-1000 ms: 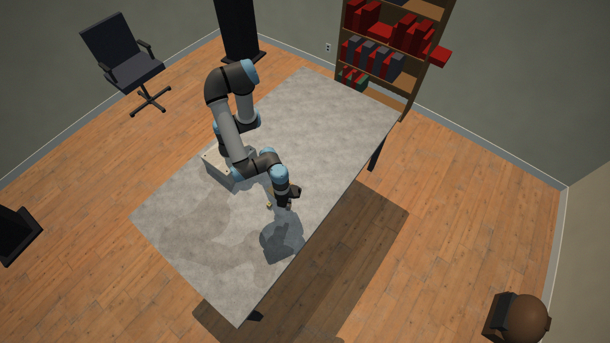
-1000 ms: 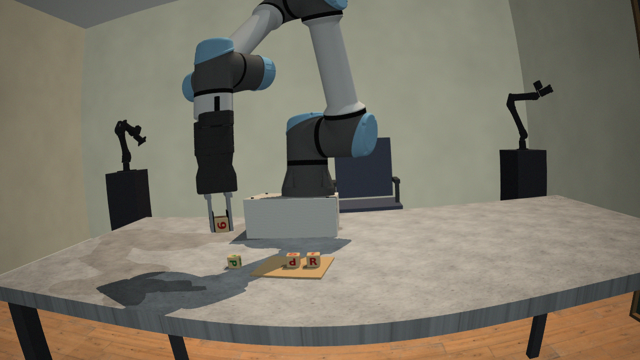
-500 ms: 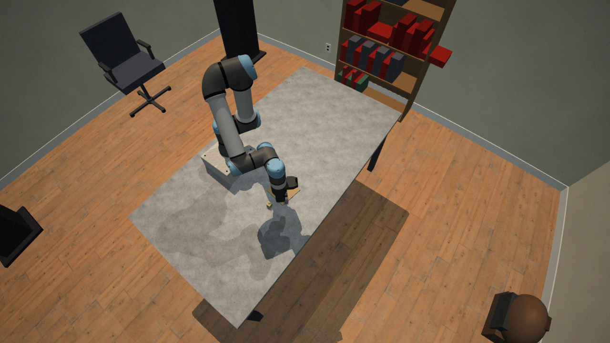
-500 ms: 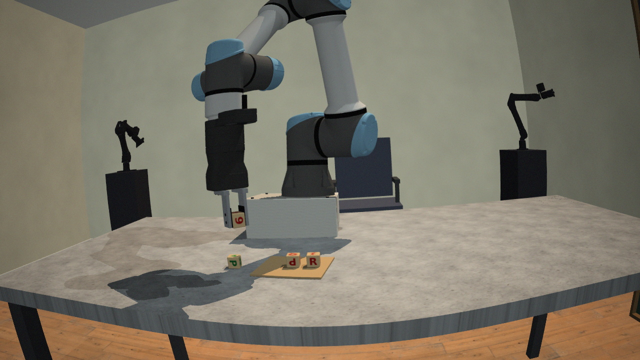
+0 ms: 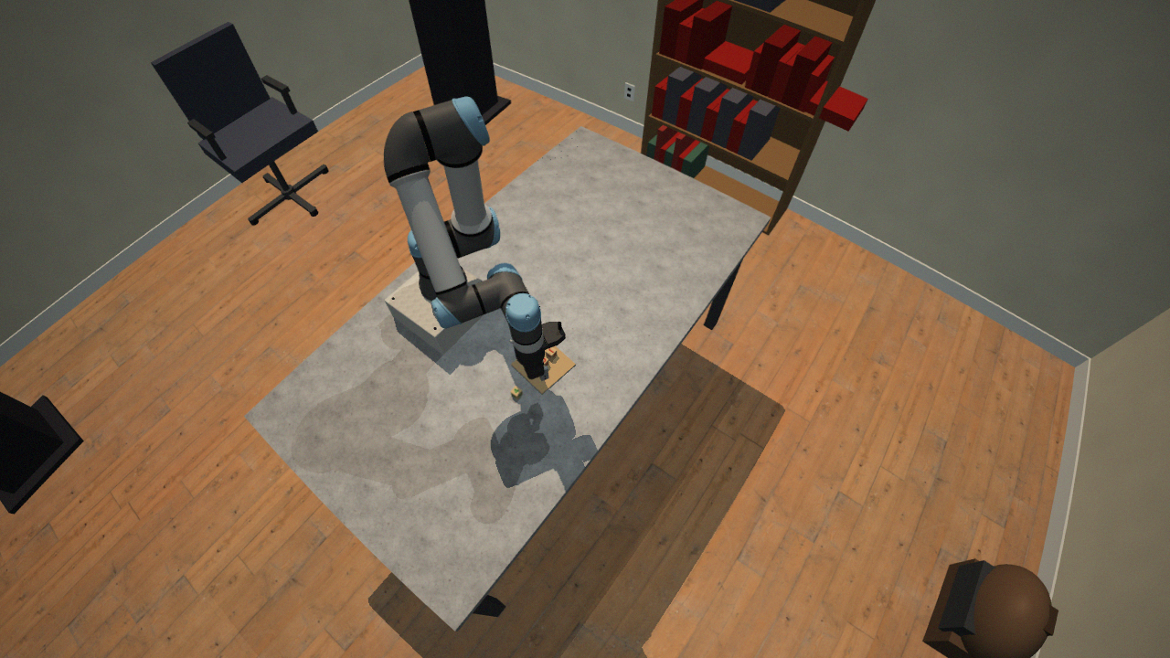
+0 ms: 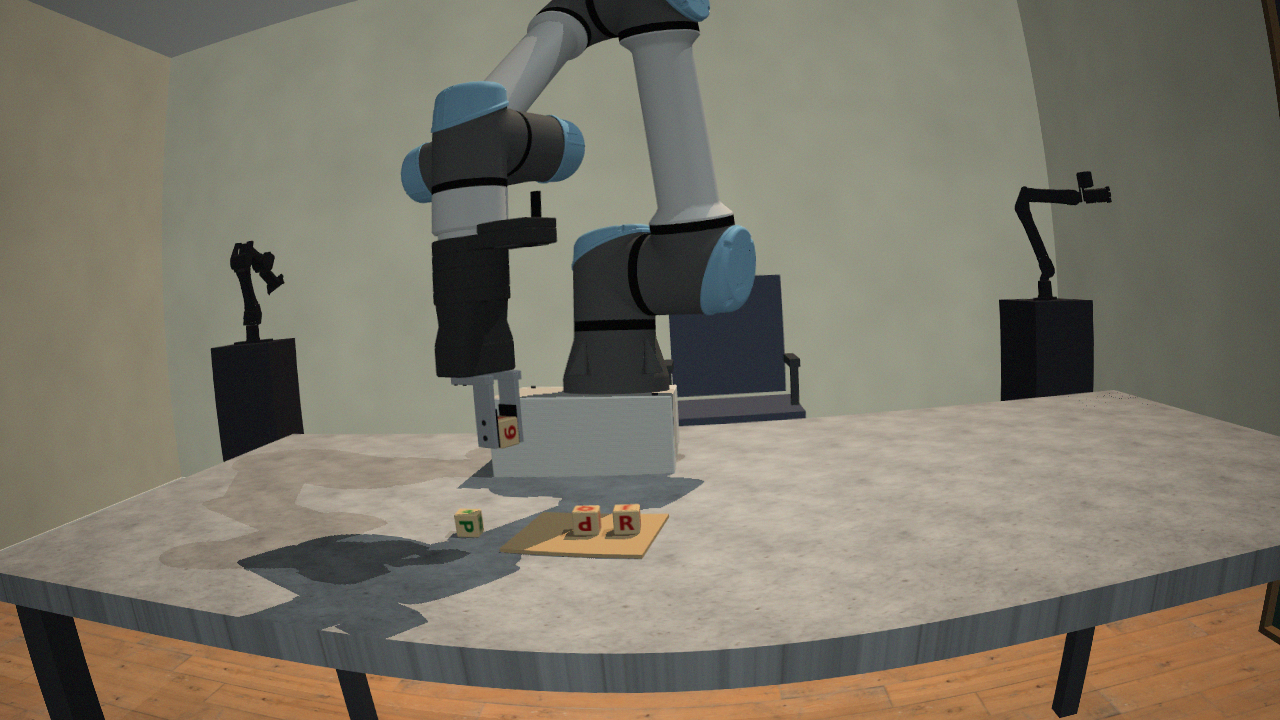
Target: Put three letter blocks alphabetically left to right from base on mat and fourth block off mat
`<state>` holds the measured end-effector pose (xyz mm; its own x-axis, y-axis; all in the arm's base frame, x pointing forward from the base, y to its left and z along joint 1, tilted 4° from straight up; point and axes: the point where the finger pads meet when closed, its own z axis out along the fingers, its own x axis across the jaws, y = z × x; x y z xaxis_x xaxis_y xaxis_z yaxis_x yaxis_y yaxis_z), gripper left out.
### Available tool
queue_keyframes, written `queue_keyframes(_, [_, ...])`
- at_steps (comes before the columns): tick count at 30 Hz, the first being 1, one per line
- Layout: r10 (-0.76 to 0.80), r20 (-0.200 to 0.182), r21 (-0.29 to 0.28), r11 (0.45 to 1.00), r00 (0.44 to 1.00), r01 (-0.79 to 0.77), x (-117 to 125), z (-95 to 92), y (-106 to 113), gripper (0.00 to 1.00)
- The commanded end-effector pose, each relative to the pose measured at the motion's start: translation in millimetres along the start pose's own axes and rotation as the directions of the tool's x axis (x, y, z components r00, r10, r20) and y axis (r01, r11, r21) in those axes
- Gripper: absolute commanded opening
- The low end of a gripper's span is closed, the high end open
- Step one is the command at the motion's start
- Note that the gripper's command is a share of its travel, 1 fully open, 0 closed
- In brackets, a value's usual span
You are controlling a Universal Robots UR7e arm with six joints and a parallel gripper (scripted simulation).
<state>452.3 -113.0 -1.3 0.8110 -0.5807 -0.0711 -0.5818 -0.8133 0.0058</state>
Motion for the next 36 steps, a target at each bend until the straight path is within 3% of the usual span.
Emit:
queue_keyframes(1, [-0.139,-0.001,-0.001,0.990,0.990,0.139,-16.1,0.2,2.4,0.49])
queue_keyframes(6, [-0.206,-0.001,-0.001,0.979,0.979,0.206,-24.4,0.5,3.2,0.49])
queue_keyframes(18, [-0.456,-0.001,-0.001,0.890,0.890,0.456,-56.9,2.4,7.1,0.49])
queue_keyframes(36, [-0.494,-0.001,-0.001,0.870,0.870,0.494,-61.1,2.7,7.7,0.49])
